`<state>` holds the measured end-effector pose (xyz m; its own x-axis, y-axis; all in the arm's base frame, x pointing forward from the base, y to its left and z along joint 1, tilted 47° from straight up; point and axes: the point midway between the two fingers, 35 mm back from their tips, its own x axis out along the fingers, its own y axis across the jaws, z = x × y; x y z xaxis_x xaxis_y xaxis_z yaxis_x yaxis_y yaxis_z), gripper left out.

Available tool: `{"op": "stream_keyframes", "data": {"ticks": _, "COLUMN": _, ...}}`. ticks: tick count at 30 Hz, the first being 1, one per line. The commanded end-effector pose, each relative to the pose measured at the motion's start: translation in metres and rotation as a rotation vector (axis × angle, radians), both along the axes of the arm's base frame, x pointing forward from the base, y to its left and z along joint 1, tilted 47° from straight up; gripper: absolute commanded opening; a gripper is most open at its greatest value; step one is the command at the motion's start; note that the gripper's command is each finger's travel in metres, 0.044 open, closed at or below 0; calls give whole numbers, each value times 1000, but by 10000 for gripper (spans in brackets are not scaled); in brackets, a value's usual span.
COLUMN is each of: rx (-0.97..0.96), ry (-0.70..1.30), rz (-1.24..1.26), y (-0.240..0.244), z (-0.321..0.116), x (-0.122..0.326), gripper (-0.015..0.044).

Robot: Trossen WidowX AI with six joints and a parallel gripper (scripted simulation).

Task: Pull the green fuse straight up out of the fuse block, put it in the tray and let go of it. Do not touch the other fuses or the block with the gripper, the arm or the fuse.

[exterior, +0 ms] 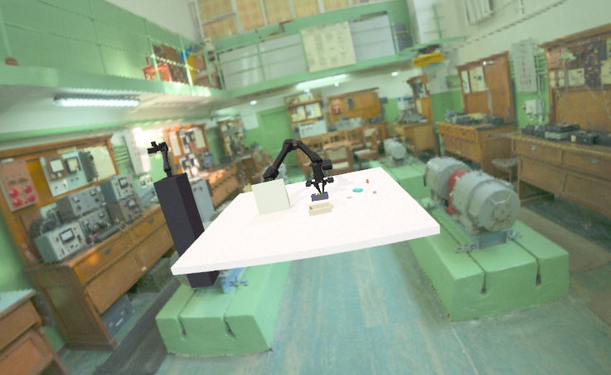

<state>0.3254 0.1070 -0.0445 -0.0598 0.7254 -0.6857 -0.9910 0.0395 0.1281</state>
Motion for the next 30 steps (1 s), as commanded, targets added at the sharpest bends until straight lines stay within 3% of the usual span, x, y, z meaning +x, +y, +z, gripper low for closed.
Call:
{"op": "stream_keyframes", "data": {"ticks": 1, "rx": 0, "ry": 0, "rz": 0, "y": 0, "z": 0, "x": 0, "gripper": 49}}
{"op": "stream_keyframes", "data": {"ticks": 9, "rx": 0, "ry": 0, "rz": 0, "y": 0, "z": 0, "x": 0, "gripper": 0}}
{"op": "stream_keyframes", "data": {"ticks": 30, "rx": 0, "ry": 1, "rz": -1, "y": -6, "z": 6, "x": 1, "gripper": 0}}
